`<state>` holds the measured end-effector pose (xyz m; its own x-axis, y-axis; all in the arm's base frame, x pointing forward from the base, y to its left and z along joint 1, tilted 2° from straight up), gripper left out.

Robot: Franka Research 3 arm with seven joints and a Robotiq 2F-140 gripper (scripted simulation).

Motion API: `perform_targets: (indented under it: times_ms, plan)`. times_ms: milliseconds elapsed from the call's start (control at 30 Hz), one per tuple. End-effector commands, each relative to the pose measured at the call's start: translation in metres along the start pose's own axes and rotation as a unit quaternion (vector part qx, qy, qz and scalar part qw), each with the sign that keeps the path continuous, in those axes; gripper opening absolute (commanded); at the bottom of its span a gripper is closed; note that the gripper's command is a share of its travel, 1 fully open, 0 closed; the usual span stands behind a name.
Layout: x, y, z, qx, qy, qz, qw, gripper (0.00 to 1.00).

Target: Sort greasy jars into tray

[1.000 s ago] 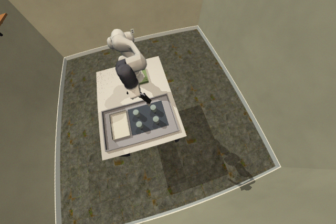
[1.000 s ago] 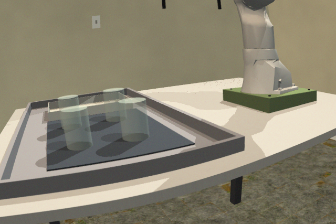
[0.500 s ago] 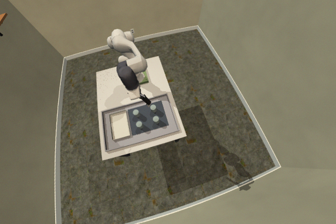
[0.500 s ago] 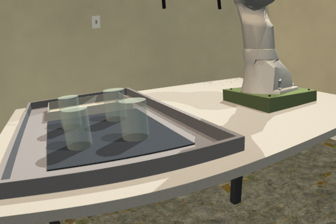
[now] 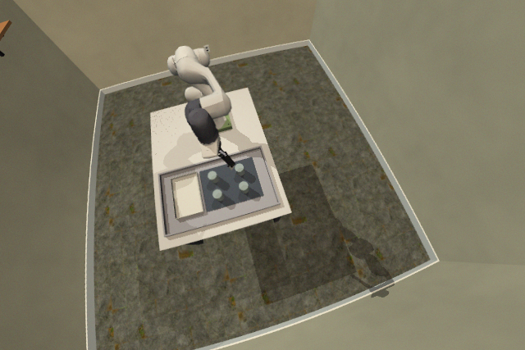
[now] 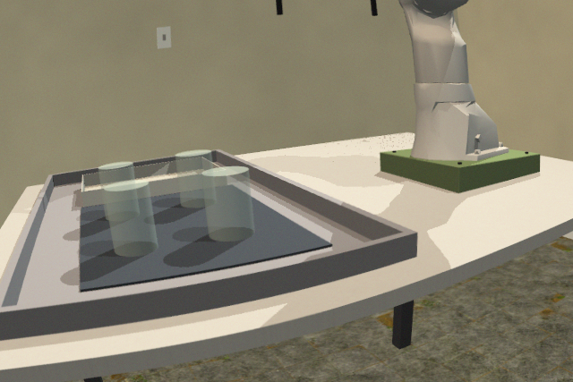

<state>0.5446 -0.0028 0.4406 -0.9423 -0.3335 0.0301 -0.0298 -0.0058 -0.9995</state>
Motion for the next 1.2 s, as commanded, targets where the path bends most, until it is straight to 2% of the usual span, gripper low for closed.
perform_targets:
  times_ms: [0, 167, 200, 433, 467, 767, 800, 1033, 1067, 1167]
  plan:
    - [-0.001, 0.003, 0.002, 0.001, 0.051, 0.005, 0.999, 1.00]
    - [-0.001, 0.003, 0.002, 0.001, 0.051, 0.005, 0.999, 1.00]
    - [0.001, 0.017, 0.002, 0.001, 0.097, 0.001, 0.995, 1.00]
    - [0.001, 0.017, 0.002, 0.001, 0.097, 0.001, 0.995, 1.00]
    - [0.004, 0.031, 0.002, 0.000, 0.137, -0.003, 0.991, 1.00]
    - [0.004, 0.031, 0.002, 0.000, 0.137, -0.003, 0.991, 1.00]
    - [0.006, 0.044, 0.003, 0.000, 0.183, -0.006, 0.983, 1.00]
    - [0.006, 0.044, 0.003, 0.000, 0.183, -0.006, 0.983, 1.00]
    - [0.008, 0.056, 0.003, 0.000, 0.222, -0.009, 0.975, 1.00]
    - [0.008, 0.056, 0.003, 0.000, 0.222, -0.009, 0.975, 1.00]
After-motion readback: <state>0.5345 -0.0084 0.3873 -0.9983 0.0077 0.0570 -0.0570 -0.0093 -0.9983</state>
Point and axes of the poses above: the point where the finger pads meet when closed, its own y axis out along the fingers, its own x axis across the jaws, z = x × y, the point moved 6 cm from there along -y, back along the fingers, and after that the axes turned 13 degrees about y, right-handed, at the moved point
